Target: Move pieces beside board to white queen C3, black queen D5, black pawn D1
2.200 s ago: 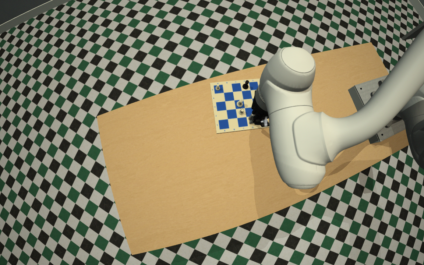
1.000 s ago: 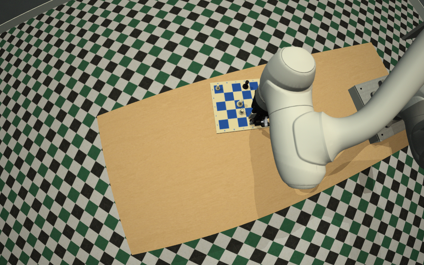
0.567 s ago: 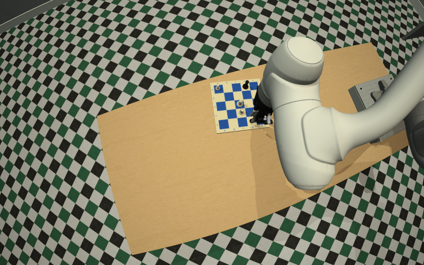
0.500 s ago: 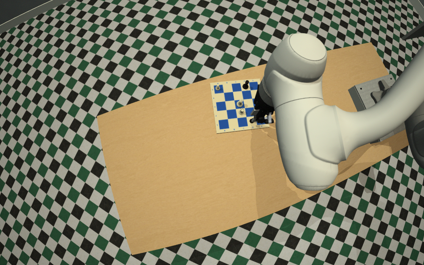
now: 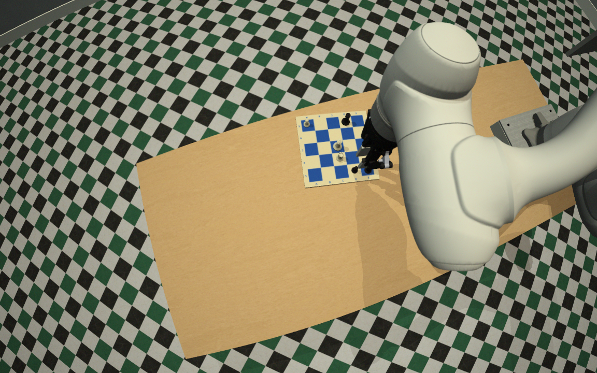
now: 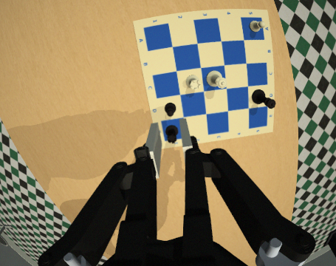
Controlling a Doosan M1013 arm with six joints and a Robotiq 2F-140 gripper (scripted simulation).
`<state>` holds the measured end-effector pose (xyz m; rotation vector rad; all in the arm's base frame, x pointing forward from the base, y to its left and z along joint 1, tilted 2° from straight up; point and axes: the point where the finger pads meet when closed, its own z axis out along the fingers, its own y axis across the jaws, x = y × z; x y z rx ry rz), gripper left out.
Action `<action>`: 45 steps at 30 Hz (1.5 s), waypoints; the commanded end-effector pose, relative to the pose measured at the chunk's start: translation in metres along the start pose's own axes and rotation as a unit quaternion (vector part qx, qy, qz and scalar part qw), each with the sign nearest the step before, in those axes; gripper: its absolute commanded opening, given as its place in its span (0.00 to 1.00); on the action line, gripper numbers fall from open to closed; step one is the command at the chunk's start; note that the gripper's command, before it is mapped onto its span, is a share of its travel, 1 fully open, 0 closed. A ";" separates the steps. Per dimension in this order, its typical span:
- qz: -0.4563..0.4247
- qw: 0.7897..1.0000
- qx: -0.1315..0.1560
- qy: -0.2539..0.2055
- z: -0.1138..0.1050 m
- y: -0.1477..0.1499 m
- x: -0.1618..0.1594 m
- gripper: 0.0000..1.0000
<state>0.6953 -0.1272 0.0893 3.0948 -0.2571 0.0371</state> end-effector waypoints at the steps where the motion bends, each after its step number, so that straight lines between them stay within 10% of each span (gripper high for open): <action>1: 0.000 1.000 0.000 0.000 -0.001 0.000 0.000 1.00; 26: 0.000 1.000 0.000 0.000 -0.003 0.000 0.000 1.00; 45: 0.000 1.000 0.000 0.000 -0.057 0.000 0.000 1.00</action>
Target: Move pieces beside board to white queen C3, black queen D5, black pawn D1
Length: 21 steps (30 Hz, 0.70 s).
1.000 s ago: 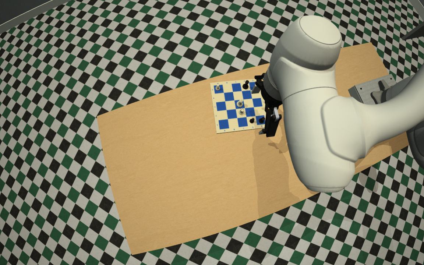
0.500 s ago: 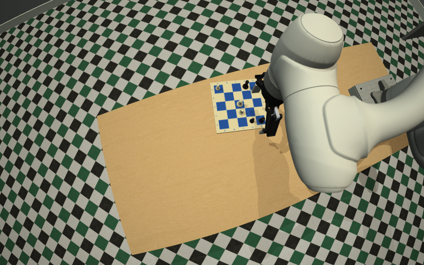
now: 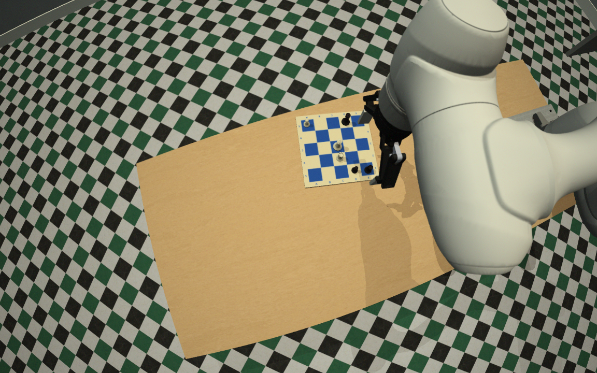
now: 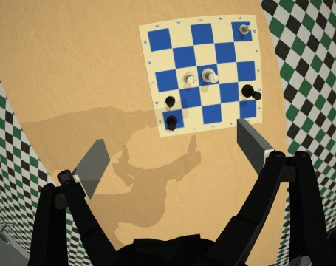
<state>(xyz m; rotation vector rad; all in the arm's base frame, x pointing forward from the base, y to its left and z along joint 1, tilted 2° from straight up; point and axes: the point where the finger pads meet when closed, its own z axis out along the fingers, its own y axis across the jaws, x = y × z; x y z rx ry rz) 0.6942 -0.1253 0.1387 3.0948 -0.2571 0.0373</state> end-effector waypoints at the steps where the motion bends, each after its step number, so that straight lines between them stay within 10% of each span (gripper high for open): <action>1: 0.000 1.000 0.000 0.000 -0.010 0.000 0.000 1.00; 21: 0.000 1.000 0.000 0.000 -0.016 0.000 0.000 1.00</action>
